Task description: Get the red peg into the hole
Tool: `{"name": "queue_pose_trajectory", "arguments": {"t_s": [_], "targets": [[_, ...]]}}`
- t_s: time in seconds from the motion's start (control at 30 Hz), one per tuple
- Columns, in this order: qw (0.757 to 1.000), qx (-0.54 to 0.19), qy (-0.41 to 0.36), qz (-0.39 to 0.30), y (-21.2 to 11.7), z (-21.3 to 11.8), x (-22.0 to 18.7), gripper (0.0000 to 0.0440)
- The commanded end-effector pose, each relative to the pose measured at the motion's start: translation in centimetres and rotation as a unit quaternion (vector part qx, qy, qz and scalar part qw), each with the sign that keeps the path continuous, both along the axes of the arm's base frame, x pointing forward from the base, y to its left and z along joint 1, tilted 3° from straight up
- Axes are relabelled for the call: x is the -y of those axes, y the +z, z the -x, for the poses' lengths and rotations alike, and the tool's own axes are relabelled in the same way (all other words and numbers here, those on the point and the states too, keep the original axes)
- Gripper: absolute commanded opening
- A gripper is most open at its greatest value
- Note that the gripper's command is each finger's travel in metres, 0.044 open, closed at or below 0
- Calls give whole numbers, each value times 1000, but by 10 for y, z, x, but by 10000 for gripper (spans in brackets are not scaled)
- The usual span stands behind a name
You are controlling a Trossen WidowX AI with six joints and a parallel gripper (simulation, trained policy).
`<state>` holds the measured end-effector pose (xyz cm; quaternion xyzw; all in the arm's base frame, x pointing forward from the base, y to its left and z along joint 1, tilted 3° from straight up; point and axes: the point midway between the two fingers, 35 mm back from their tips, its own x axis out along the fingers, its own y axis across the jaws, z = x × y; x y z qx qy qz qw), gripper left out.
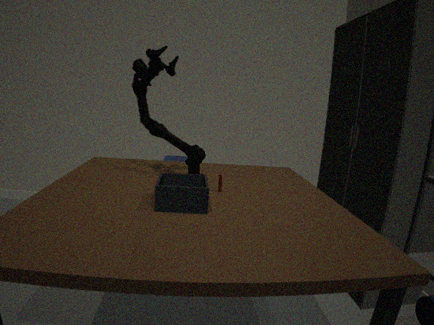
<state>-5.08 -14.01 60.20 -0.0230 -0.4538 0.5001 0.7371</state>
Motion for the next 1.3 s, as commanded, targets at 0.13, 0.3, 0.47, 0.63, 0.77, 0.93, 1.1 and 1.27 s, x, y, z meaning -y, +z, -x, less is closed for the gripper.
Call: {"name": "queue_pose_trajectory", "arguments": {"t_s": [0.13, 0.3, 0.47, 0.63, 0.77, 0.93, 1.1, 1.27], "targets": [[997, -75, 19, 28, -4, -4, -30, 440], [986, -152, 23, 69, -12, -14, -72, 440], [967, -231, 18, 103, -23, -28, -112, 440], [942, -310, 7, 129, -39, -45, -148, 440], [917, -373, -5, 145, -54, -61, -173, 440], [879, -449, -25, 159, -77, -82, -200, 440], [836, -521, -49, 167, -102, -104, -223, 440], [787, -588, -76, 171, -131, -125, -242, 440]]}}
